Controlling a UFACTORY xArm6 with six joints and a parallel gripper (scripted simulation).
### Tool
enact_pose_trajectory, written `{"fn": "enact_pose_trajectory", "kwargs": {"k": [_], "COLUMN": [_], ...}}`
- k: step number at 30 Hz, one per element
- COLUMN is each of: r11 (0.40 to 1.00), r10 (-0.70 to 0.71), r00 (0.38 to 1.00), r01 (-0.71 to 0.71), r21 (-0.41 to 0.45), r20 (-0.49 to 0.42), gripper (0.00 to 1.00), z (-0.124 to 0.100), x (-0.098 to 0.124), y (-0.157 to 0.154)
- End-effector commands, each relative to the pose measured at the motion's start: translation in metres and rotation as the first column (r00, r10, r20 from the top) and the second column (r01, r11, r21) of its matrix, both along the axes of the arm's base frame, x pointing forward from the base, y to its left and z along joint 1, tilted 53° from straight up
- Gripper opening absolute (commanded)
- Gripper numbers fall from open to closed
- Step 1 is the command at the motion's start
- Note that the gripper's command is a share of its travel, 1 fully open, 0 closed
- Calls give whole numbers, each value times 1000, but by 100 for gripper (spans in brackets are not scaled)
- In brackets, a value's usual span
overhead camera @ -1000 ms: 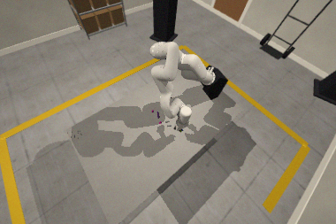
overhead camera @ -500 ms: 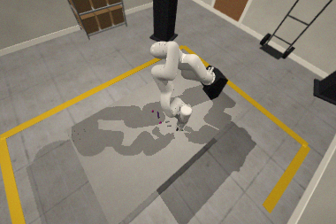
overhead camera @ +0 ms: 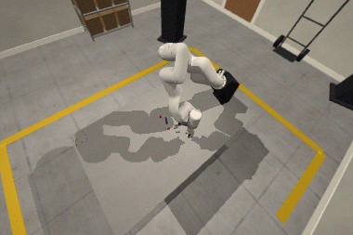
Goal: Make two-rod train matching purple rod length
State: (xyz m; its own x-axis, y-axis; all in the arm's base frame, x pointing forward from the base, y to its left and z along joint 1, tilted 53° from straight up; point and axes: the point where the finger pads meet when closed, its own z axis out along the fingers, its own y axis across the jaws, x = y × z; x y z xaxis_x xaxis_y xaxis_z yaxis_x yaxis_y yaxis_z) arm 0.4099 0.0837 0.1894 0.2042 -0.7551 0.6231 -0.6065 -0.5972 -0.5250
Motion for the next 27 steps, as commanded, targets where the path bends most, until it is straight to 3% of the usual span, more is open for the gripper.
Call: {"fn": "enact_pose_trajectory", "kwargs": {"k": [1, 5, 7, 8, 12, 22, 24, 25, 27], "r11": [988, 963, 963, 937, 896, 727, 727, 670, 632], "r10": [89, 153, 153, 195, 242, 349, 349, 368, 379], "r00": [994, 982, 982, 970, 951, 874, 874, 848, 831], "r01": [-97, -174, -174, -228, -295, -480, -480, -527, -554], "r21": [-121, -207, -207, -265, -332, -491, -491, -524, -541], "r20": [-67, -111, -111, -146, -191, -339, -339, -381, -408], "gripper": [4, 4, 4, 4, 4, 4, 4, 4, 4], "z": [0, -1, -1, -2, -3, -5, -5, -6, -6], "x": [-1, -2, -2, -3, -4, -7, -7, -8, -9], "y": [-1, -2, -2, -3, -4, -6, -6, -7, -7]}}
